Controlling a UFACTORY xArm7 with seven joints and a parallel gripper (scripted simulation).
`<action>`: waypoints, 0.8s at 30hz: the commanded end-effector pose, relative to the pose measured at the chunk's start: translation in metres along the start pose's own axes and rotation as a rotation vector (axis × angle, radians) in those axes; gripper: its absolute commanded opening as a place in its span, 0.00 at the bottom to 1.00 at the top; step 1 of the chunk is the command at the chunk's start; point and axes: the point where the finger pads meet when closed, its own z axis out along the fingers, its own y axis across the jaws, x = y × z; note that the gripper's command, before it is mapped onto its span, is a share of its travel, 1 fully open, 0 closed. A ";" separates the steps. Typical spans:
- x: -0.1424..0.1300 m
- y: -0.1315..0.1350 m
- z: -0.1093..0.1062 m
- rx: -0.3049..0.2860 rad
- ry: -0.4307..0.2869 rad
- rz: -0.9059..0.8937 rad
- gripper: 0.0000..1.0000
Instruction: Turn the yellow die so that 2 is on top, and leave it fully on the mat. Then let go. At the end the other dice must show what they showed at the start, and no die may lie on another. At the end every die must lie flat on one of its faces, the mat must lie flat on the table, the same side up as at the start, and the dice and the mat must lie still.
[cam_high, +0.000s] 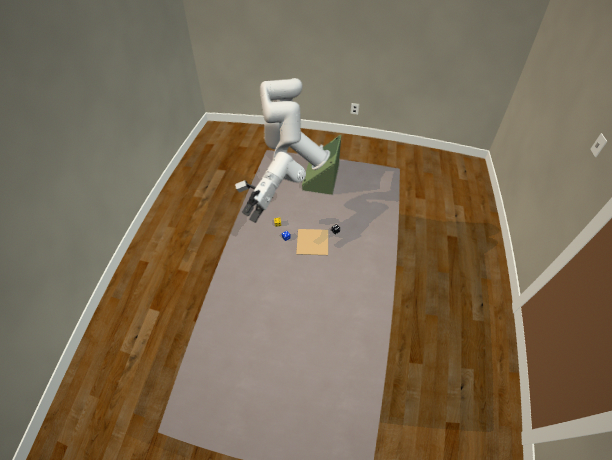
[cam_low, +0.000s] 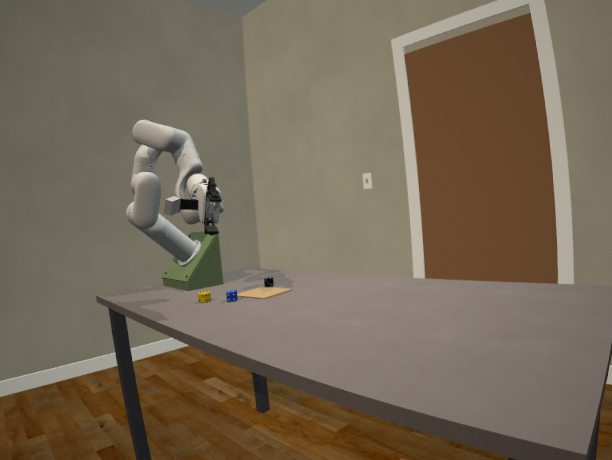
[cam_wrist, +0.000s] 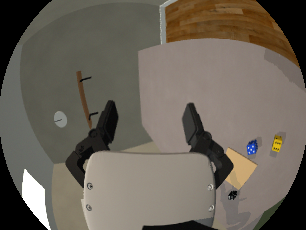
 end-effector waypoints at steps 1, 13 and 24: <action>0.000 -0.002 0.000 0.003 -0.001 0.002 1.00; 0.000 -0.002 0.000 0.003 -0.001 0.002 1.00; 0.015 0.005 0.002 -0.032 0.046 0.028 1.00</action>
